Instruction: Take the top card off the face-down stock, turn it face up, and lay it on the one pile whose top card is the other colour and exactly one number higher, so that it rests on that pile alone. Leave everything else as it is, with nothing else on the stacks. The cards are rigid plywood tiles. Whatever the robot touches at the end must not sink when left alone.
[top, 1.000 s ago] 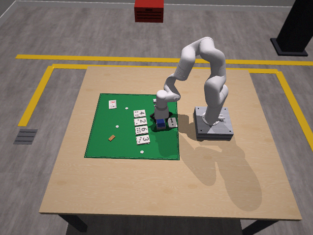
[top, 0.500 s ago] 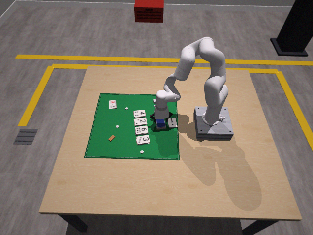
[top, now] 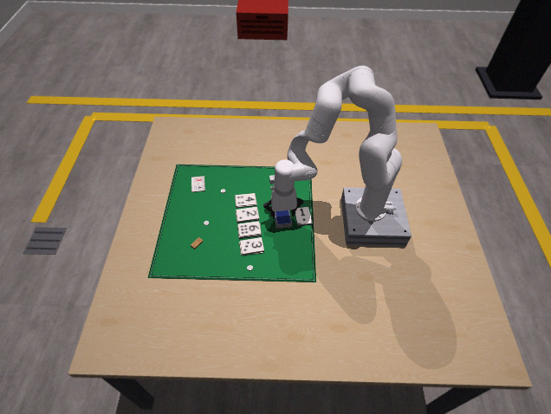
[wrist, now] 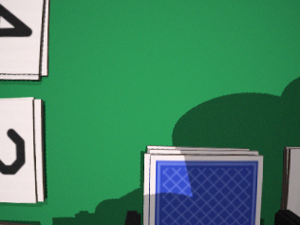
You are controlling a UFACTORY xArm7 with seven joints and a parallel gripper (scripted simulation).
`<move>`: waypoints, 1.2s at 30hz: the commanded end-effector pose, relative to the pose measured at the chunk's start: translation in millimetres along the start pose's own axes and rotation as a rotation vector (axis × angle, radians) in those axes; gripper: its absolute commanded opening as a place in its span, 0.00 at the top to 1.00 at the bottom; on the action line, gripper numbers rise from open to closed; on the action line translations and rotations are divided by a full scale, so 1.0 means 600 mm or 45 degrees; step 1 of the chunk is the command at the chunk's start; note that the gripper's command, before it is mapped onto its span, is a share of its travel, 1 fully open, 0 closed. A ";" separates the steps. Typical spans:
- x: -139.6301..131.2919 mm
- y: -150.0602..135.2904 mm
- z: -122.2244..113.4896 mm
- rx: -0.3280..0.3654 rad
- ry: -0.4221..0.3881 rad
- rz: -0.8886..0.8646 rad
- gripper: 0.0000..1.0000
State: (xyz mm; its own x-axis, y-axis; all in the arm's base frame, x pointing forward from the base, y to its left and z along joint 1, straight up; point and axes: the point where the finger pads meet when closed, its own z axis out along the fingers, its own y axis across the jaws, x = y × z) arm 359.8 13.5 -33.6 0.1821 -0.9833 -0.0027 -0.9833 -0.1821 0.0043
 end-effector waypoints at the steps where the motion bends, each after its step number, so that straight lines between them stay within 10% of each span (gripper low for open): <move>1: 0.001 -0.003 0.002 0.004 0.002 0.000 0.13; 36: 0.001 -0.003 0.007 0.004 0.002 0.000 0.13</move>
State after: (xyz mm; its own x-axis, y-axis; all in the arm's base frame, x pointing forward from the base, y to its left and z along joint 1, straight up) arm 360.2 13.4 -37.6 0.1821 -0.9833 -0.0024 -0.9833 -0.1821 0.0042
